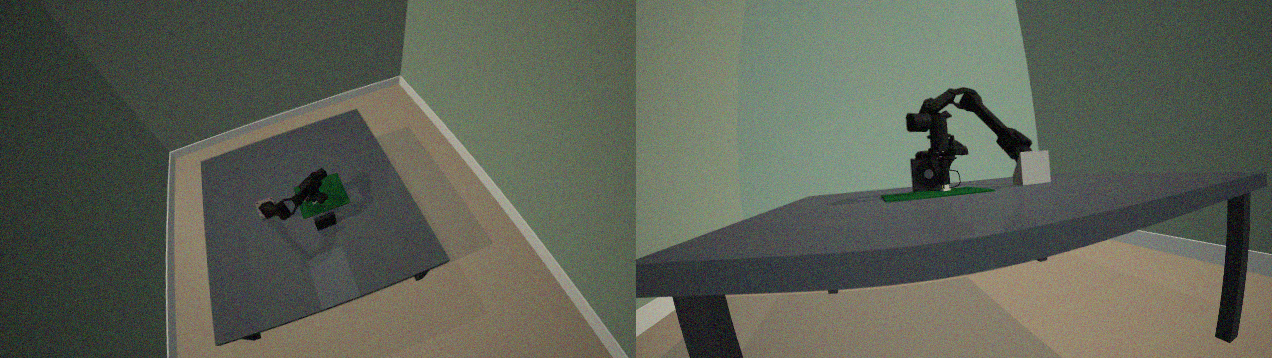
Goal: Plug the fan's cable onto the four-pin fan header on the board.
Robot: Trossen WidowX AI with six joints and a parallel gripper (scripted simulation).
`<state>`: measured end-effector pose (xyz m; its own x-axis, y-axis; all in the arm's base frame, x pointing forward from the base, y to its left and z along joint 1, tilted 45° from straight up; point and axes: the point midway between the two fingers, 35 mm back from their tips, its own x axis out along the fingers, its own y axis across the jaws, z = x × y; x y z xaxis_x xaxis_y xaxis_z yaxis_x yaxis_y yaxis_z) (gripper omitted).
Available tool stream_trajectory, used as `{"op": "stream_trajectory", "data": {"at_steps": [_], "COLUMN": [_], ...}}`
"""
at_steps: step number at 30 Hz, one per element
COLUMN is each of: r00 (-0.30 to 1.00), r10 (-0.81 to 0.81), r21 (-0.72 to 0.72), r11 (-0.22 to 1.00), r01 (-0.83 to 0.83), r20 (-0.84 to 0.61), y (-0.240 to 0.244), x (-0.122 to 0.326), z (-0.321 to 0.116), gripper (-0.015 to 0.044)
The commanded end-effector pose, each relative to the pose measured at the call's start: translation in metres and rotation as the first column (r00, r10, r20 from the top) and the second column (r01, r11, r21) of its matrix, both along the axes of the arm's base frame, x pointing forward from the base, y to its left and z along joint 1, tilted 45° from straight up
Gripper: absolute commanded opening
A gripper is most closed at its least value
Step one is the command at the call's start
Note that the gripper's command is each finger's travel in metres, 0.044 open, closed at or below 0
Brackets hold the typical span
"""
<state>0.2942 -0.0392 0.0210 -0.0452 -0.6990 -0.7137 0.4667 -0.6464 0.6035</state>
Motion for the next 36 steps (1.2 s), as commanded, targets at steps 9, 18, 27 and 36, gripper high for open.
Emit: {"op": "stream_trajectory", "data": {"at_steps": [9,18,27,36], "r00": [1.0,1.0,1.0,1.0], "r10": [0.004,0.004,0.003,0.003], "r21": [-0.005,-0.005,-0.004,-0.002], "r11": [1.0,1.0,1.0,1.0], "r01": [-0.004,-0.004,-0.003,-0.003], "r20": [-0.002,-0.001,0.002,0.001], "y": [-0.006,-0.01,-0.009,-0.001], "x": [0.0,0.0,0.0,0.001], "z": [-0.005,-0.01,-0.009,-0.001], "gripper": [0.0,0.0,0.0131,0.026]}}
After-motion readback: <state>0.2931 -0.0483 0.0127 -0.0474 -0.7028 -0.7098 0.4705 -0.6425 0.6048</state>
